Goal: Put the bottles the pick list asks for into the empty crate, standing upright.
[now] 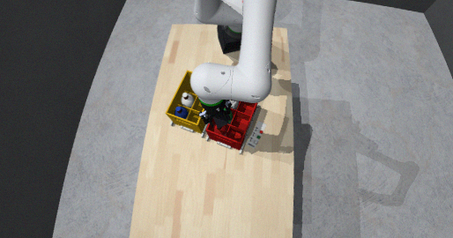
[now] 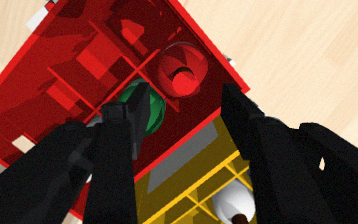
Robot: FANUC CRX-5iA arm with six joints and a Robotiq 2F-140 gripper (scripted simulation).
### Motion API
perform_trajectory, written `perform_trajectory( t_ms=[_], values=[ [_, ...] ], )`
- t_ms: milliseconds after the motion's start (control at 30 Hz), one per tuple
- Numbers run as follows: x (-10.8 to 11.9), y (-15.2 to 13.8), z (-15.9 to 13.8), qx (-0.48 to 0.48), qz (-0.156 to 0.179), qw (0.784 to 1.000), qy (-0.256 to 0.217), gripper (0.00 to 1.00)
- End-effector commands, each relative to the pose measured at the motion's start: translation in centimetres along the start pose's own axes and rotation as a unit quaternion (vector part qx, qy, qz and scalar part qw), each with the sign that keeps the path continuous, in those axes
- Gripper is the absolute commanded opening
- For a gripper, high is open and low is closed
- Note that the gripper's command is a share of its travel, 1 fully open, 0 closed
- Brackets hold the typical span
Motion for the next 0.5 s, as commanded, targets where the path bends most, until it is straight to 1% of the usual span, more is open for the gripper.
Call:
perform_trajectory(
  t_ms=[0,233,300,467],
  values=[
    [0.4,-1.3,-0.3,0.000,0.000,1.000,0.000,0.44],
    [1.4,-4.6,-0.8,0.000,0.000,1.000,0.000,0.44],
    [1.4,-4.6,-0.8,0.000,0.000,1.000,0.000,0.44],
    [2.1,-7.0,-1.1,0.000,0.000,1.000,0.000,0.44]
  ],
)
Point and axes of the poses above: the point where the finger pads meet when closed, its own x axis back along the fingers, its own y axis across the jaws, z = x × y, the point moved 3 cm from there along x, back along the fingers, and after that the axes turned 9 degrees about -x, right-handed, at the moved point
